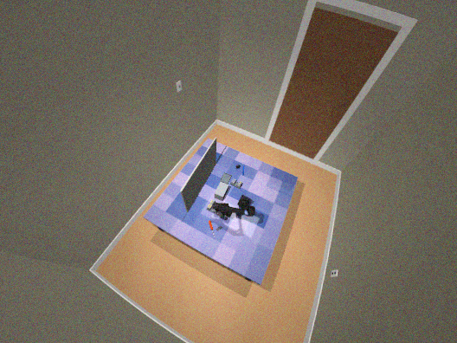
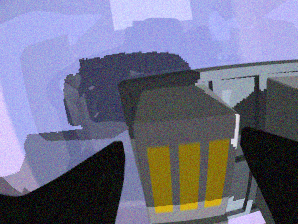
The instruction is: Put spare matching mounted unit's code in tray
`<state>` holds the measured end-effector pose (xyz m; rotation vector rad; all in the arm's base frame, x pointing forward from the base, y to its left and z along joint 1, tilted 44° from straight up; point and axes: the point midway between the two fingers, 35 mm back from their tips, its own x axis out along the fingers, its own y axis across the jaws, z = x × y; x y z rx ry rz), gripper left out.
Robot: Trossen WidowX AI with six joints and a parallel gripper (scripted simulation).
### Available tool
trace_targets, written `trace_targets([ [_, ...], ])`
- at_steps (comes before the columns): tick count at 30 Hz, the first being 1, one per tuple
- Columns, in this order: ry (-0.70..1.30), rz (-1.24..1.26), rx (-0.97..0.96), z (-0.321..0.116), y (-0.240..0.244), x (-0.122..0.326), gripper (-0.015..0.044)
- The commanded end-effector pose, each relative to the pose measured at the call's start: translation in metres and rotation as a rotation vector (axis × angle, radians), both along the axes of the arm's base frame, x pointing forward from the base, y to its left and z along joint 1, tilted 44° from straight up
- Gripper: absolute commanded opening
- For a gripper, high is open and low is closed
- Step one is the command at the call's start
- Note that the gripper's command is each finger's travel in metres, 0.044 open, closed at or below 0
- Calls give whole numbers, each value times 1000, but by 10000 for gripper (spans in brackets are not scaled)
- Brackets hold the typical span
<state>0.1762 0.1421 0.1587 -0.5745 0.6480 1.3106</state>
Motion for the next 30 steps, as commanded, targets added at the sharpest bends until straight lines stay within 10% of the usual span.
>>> trace_targets([
  [1, 4, -1, 1, -5, 4, -1, 300],
  [8, 4, -1, 1, -5, 4, -1, 300],
  [14, 2, 0, 3, -3, 4, -1, 142],
  [30, 2, 0, 3, -3, 4, -1, 0],
])
